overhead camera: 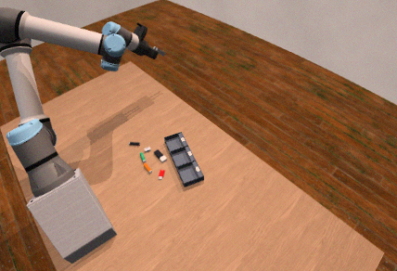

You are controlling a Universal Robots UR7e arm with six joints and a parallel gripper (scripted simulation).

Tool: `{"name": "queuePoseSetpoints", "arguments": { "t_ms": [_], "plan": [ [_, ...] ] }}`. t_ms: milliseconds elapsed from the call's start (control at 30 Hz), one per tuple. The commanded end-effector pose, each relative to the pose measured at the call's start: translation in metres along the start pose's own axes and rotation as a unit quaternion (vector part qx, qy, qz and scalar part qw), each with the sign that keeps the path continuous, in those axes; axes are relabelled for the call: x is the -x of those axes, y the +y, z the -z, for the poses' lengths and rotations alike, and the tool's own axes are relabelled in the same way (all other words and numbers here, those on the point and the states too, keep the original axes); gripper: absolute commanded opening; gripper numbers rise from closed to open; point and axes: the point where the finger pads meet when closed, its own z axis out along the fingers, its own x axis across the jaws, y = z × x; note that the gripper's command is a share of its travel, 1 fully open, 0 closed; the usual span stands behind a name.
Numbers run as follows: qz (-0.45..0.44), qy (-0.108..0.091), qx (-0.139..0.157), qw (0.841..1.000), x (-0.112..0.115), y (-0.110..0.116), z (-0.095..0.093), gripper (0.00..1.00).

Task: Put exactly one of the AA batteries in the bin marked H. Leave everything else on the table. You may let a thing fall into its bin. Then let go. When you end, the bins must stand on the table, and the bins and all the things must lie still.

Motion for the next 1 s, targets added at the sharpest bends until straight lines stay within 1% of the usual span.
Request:
{"name": "queuePoseSetpoints", "arguments": {
  "t_ms": [0, 67, 167, 233, 300, 467, 567, 600, 700, 767, 833, 933, 967],
  "plan": [
    [-0.071, 0.025, 0.015, 0.997, -0.027, 0.000, 0.002, 0.31],
    [-0.094, 0.033, 0.019, 0.995, -0.044, 0.001, 0.004, 0.31],
    [-0.097, 0.034, 0.019, 0.995, -0.044, 0.001, 0.004, 0.31],
    [-0.143, 0.050, 0.026, 0.988, -0.061, 0.004, 0.006, 0.31],
    [-0.168, 0.059, 0.030, 0.984, -0.077, 0.006, 0.008, 0.31],
    [-0.169, 0.059, 0.030, 0.983, -0.077, 0.006, 0.008, 0.31],
    [-0.235, 0.082, 0.039, 0.968, -0.101, 0.011, 0.013, 0.31],
    [-0.240, 0.084, 0.040, 0.966, -0.108, 0.013, 0.014, 0.31],
    [-0.240, 0.084, 0.040, 0.966, -0.108, 0.013, 0.014, 0.31],
    [-0.285, 0.100, 0.044, 0.952, -0.124, 0.018, 0.018, 0.31],
    [-0.311, 0.109, 0.047, 0.943, -0.138, 0.022, 0.022, 0.31],
    [-0.311, 0.109, 0.047, 0.943, -0.138, 0.022, 0.022, 0.31],
    [-0.333, 0.117, 0.048, 0.935, -0.146, 0.024, 0.024, 0.31]
  ]
}}
